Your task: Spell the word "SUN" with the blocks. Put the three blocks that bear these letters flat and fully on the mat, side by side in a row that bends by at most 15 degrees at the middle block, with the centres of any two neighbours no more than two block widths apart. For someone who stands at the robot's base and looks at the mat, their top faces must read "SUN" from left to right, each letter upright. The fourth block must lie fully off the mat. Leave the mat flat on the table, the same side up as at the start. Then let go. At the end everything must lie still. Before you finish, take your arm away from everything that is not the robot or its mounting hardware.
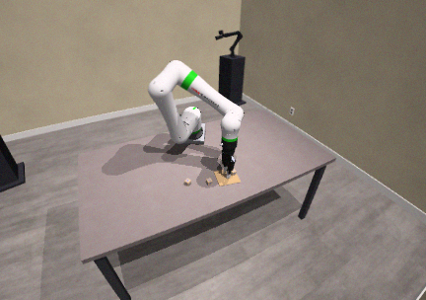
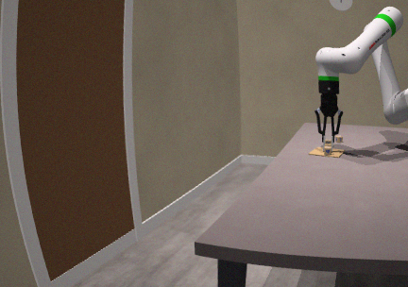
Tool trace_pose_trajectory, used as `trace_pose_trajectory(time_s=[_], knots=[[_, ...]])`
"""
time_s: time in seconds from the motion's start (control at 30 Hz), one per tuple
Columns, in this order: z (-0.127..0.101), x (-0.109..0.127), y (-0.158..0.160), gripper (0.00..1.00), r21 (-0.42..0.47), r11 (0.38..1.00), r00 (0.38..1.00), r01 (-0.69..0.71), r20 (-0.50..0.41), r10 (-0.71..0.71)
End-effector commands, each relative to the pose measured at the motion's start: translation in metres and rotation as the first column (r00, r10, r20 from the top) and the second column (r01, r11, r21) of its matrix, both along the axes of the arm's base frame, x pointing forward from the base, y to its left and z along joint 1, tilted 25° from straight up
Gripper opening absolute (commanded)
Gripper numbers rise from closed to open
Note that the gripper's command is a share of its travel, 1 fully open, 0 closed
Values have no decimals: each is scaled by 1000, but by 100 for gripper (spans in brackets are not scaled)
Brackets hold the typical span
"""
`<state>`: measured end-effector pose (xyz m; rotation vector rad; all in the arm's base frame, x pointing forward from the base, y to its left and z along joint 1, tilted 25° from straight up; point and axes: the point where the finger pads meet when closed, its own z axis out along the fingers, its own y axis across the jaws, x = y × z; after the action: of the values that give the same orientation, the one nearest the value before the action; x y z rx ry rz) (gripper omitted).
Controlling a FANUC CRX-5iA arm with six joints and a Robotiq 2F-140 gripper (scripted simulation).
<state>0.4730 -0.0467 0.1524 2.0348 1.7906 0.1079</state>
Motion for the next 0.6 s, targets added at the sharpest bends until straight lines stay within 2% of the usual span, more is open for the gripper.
trace_pose_trajectory(time_s=[0.0,0.57], knots=[[0,0,0,16,0,1000,1000,0,0,0],[-2,1,-1,16,0,1000,1000,0,0,0]])
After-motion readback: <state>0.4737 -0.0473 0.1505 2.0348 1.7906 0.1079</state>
